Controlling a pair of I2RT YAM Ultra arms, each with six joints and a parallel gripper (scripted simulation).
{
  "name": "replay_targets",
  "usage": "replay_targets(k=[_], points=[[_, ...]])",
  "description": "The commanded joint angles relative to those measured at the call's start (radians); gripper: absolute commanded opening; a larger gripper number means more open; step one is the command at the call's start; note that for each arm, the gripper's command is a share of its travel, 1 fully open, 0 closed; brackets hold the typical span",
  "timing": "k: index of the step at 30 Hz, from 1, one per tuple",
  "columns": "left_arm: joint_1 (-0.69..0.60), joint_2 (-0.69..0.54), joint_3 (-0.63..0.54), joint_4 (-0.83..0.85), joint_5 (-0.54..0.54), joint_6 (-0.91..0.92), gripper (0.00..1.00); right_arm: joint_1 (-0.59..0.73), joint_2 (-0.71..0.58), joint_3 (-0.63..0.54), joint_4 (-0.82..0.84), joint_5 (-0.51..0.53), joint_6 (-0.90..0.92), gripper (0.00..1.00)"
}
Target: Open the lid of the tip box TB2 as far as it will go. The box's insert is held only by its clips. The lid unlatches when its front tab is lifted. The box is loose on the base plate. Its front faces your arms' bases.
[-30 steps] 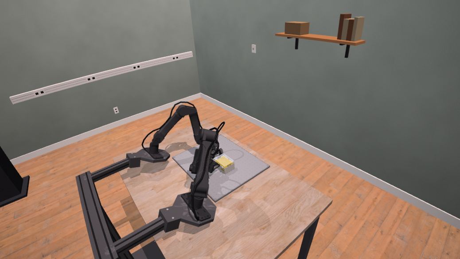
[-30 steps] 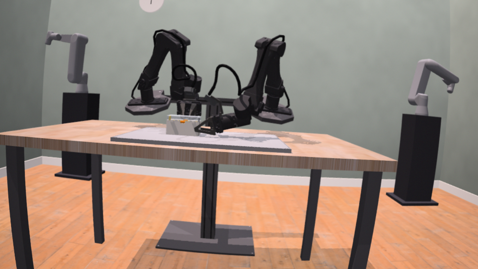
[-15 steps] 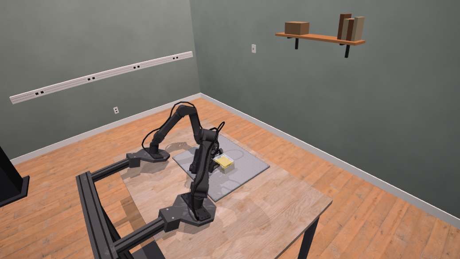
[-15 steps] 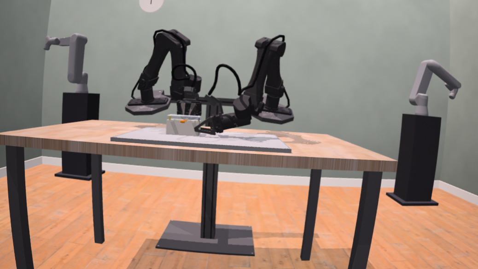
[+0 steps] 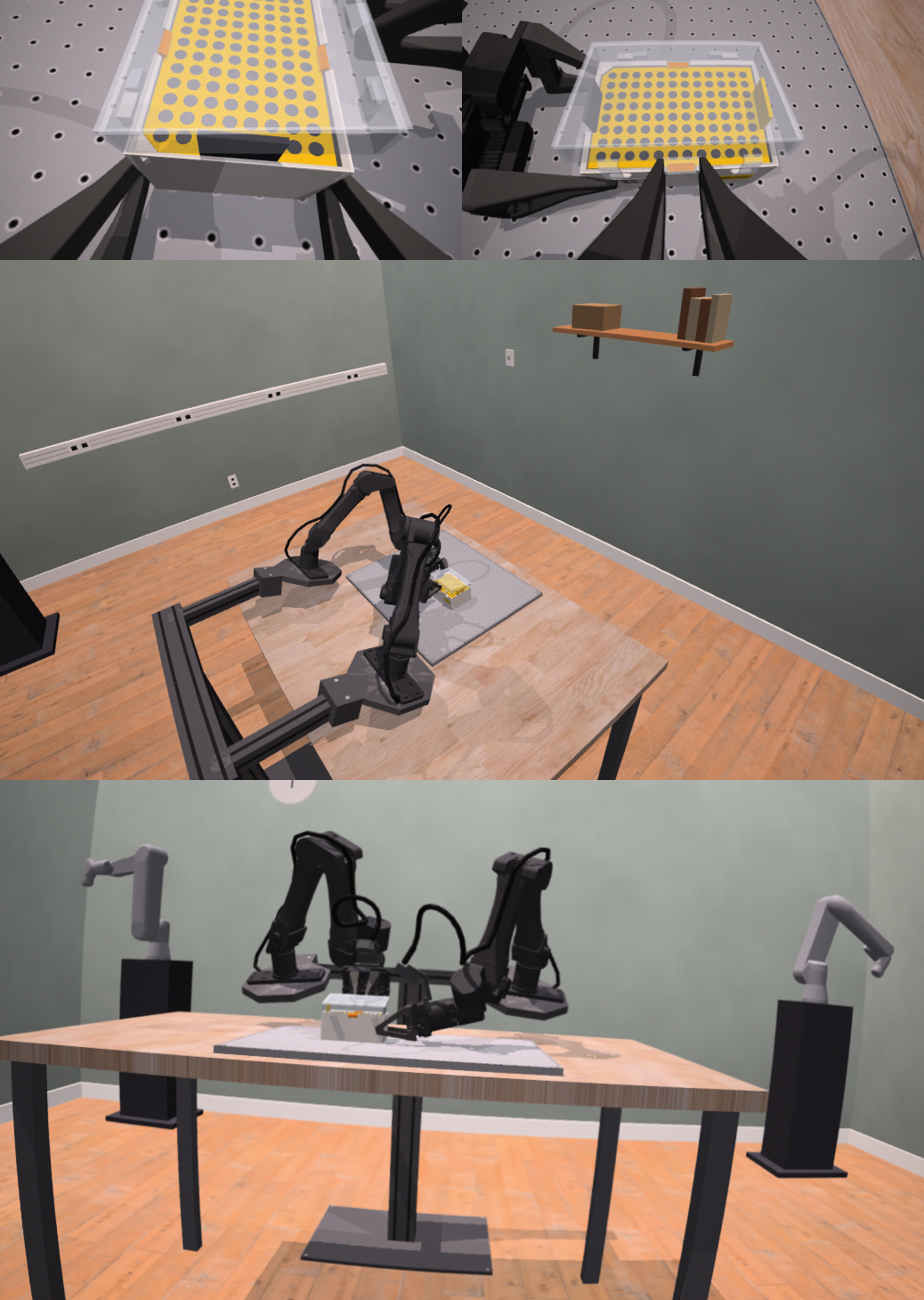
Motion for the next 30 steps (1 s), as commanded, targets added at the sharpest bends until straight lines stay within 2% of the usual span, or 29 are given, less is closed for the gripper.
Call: replay_targets(k=[1, 8, 11, 14, 20, 22, 23, 30], points=[[-0.006, -0.012, 0.009, 0.003, 0.017, 0.007, 0.84, 0.016, -0.028, -0.007, -0.017, 0.02, 0.012, 0.12], [-0.006, -0.012, 0.009, 0.003, 0.017, 0.007, 0.84, 0.016, -0.028, -0.007, -0.018, 0.02, 0.013, 0.12], [-0.006, -0.012, 0.009, 0.003, 0.017, 0.007, 0.84, 0.016, -0.06, 0.011, -0.082, 0.008, 0.039, 0.12], [-0.006, -0.012, 0.009, 0.003, 0.017, 0.007, 0.84, 0.009, -0.12, 0.023, -0.208, -0.002, 0.086, 0.12], [-0.006, -0.012, 0.009, 0.003, 0.017, 0.007, 0.84, -0.004, -0.292, 0.066, -0.567, -0.054, 0.219, 0.12], [-0.006, -0.012, 0.009, 0.003, 0.017, 0.007, 0.84, -0.004, -0.292, 0.066, -0.567, -0.054, 0.219, 0.12], [-0.006, -0.012, 0.009, 0.003, 0.017, 0.007, 0.84, -0.007, -0.333, 0.091, -0.694, -0.067, 0.269, 0.12], [-0.006, -0.012, 0.009, 0.003, 0.017, 0.007, 0.84, -0.027, -0.465, 0.192, -1.109, -0.141, 0.413, 0.12]])
